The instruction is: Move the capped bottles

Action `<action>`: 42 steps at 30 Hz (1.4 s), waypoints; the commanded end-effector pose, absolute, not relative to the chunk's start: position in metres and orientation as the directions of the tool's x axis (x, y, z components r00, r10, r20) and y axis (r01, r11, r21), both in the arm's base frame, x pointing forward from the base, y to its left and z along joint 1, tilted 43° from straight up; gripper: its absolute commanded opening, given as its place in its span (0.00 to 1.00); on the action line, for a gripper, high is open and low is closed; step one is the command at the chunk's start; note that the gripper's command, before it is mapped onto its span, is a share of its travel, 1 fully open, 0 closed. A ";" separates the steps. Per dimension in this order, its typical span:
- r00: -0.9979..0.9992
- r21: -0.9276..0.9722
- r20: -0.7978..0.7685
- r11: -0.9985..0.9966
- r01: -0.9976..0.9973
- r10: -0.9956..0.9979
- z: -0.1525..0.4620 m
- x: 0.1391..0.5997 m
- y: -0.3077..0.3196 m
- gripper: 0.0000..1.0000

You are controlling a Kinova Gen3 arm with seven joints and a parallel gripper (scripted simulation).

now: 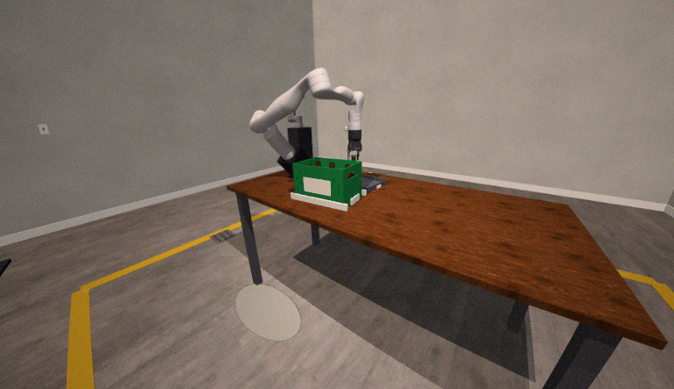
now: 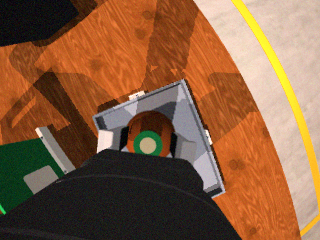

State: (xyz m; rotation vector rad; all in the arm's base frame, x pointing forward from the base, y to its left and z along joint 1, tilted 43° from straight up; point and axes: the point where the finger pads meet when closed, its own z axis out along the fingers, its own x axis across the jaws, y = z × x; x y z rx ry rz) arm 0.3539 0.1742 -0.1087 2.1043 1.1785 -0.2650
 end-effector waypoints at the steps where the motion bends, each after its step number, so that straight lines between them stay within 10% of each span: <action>1: 0.565 0.476 -0.483 -0.341 0.811 0.669 -0.108 0.354 0.175 1.00; 42: 0.565 0.475 -0.485 -0.341 0.811 0.667 -0.063 0.345 0.216 1.00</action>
